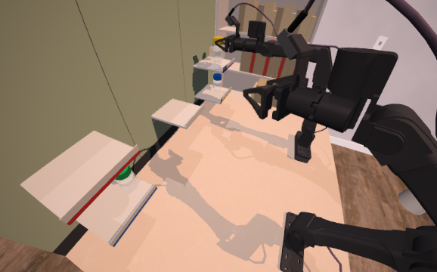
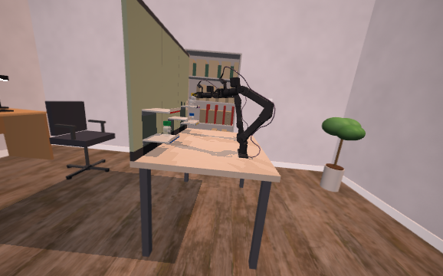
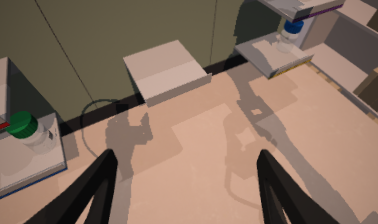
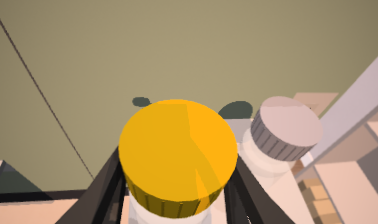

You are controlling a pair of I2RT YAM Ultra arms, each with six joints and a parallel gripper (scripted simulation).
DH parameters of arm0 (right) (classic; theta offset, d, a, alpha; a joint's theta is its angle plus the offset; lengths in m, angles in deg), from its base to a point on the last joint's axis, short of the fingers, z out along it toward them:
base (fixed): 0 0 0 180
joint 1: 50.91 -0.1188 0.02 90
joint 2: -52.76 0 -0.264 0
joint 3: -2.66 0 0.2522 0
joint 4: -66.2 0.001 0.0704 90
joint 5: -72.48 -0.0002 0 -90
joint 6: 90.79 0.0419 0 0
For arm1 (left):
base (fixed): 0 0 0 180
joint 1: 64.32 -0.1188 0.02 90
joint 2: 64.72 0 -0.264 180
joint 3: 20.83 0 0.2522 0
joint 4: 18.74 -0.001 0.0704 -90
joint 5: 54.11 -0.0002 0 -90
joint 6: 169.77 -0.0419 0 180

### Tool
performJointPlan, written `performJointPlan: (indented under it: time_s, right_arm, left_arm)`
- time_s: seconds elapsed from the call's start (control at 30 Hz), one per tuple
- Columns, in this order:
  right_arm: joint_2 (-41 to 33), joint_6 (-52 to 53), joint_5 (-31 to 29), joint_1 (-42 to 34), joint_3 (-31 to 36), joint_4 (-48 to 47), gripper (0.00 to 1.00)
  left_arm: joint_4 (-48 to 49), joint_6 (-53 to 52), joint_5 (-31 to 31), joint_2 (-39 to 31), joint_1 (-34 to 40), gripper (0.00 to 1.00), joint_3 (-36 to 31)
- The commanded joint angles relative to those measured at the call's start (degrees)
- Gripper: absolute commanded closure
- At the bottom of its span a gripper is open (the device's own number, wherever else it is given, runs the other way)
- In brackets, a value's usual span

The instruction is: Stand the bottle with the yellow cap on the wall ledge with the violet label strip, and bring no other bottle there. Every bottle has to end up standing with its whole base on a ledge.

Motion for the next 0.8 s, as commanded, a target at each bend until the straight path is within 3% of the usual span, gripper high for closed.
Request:
performJointPlan:
  time_s: [0.0,0.23,0.57,0.77]
  right_arm:
    - [-1.6,-0.2,-0.3,-0.7,-3.1,-3.2,0.5]
    - [-1.7,-0.1,-0.3,-0.7,-2.9,-3.7,0.5]
    - [-2.4,0.1,-0.4,-0.7,3.7,-12.1,0.5]
    - [-2.2,0.0,-0.3,-0.7,3.7,-9.0,0.5]
  left_arm:
    - [1.9,0.0,-0.1,-0.8,-0.4,0.11,0.2]
    - [1.9,0.0,-0.1,-0.8,-0.4,0.11,0.2]
    - [1.9,0.0,-0.1,-0.8,-0.4,0.11,0.2]
    - [1.9,0.0,-0.1,-0.8,-0.4,0.11,0.2]
